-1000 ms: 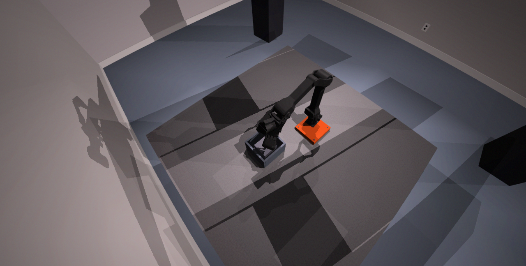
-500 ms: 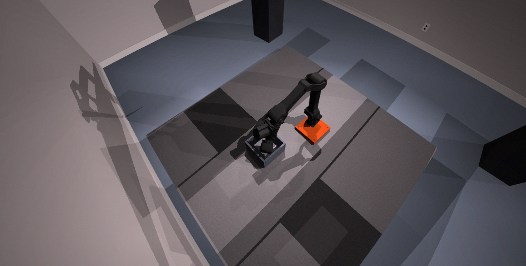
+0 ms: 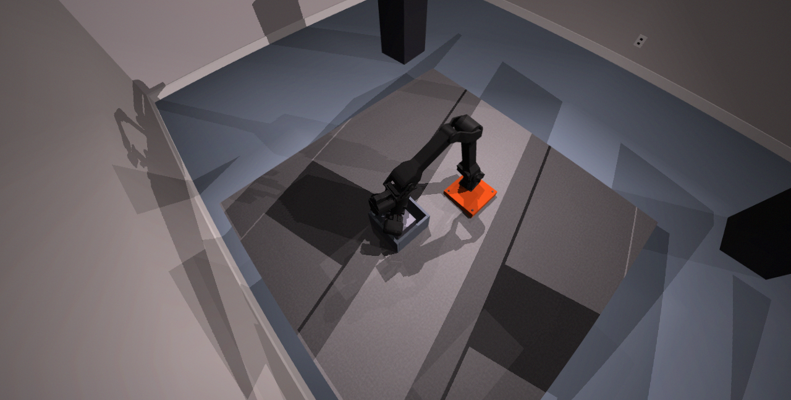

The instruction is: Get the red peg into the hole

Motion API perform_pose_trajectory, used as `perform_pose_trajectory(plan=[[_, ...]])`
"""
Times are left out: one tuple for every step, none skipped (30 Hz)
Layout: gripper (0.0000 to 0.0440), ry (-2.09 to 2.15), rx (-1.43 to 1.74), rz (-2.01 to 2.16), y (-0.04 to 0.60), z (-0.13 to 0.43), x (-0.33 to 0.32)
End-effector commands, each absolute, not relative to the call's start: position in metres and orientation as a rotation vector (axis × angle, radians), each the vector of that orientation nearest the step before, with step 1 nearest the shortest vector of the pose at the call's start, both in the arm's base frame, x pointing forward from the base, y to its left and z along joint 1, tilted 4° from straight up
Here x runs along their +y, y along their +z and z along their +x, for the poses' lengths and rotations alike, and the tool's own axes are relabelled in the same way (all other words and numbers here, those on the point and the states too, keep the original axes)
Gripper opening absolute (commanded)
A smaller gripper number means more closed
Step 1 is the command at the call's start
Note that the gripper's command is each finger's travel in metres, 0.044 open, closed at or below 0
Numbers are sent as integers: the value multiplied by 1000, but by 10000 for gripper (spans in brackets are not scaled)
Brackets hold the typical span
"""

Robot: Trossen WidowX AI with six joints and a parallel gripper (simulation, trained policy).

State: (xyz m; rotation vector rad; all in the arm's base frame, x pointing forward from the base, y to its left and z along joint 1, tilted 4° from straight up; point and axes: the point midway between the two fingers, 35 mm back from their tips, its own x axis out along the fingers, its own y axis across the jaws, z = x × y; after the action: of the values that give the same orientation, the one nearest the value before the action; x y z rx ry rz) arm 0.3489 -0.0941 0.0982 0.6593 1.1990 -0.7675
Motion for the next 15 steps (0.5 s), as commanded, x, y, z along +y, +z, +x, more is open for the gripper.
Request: perform_pose_trajectory(plan=[[104,-754,1212,647,99,355,-96],[103,-752,1217,643,99,357,-98],[102,-750,1223,640,99,358,-99],[101,-748,1229,637,99,359,-100],[100,-747,1235,633,98,360,-101],[99,-745,1241,630,98,362,-102],[98,-744,1247,627,97,363,-103],[97,-743,1252,625,96,363,-104],[96,-742,1258,622,96,364,-105],[95,-741,1264,620,95,365,-107],[94,-740,1269,617,94,366,-108],[93,-740,1275,615,94,367,-109],[93,-739,1280,613,93,367,-110],[92,-738,1285,611,92,368,-112],[91,-738,1290,610,92,368,-113]])
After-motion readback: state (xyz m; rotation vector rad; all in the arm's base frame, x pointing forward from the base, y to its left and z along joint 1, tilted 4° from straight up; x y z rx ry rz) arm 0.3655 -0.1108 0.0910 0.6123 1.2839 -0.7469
